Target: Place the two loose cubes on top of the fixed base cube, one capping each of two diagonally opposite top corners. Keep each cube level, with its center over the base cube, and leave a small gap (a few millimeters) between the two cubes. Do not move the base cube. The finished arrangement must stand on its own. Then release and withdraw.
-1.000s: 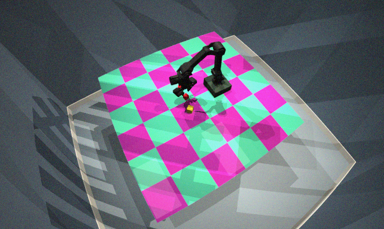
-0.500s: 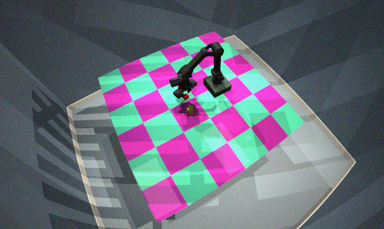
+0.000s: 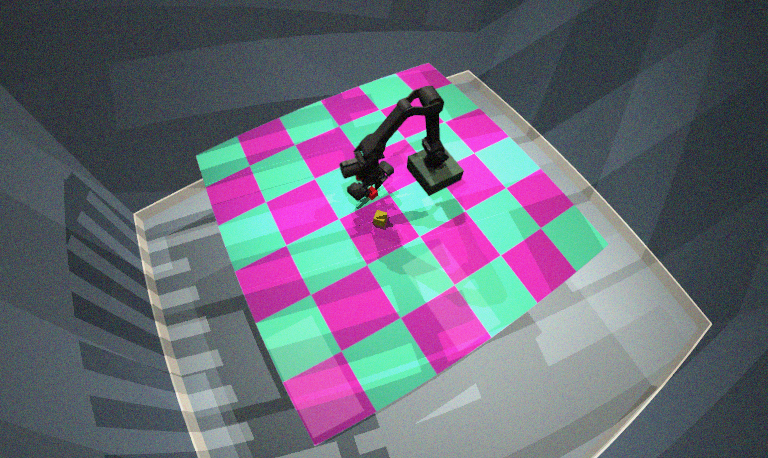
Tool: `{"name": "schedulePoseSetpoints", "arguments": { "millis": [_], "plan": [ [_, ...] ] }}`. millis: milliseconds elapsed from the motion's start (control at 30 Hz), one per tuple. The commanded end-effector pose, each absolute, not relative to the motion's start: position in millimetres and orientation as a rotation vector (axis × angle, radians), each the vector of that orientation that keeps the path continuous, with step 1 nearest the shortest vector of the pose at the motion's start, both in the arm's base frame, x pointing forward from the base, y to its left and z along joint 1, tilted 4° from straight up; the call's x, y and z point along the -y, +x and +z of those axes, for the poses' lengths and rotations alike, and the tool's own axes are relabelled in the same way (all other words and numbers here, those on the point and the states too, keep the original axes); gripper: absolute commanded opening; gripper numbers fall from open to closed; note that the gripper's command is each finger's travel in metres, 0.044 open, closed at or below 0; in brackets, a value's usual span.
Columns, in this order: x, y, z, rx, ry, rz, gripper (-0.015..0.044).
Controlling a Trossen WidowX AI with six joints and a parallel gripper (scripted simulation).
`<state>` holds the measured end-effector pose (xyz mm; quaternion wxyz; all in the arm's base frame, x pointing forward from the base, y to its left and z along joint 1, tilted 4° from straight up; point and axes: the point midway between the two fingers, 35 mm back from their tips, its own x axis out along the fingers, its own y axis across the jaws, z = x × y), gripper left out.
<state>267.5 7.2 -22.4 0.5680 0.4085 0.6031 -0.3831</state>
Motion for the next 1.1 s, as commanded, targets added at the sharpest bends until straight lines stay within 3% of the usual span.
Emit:
{"name": "schedulePoseSetpoints", "arguments": {
  "millis": [0, 67, 1067],
  "plan": [
    [-7.1, 265.4, -25.9, -1.42, 0.958, -0.908, 0.0134],
    [-7.1, 265.4, -25.9, -1.42, 0.958, -0.908, 0.0105],
    [-0.9, 278.9, 18.8, -1.397, 0.966, -0.888, 0.0105]
  ]
}}
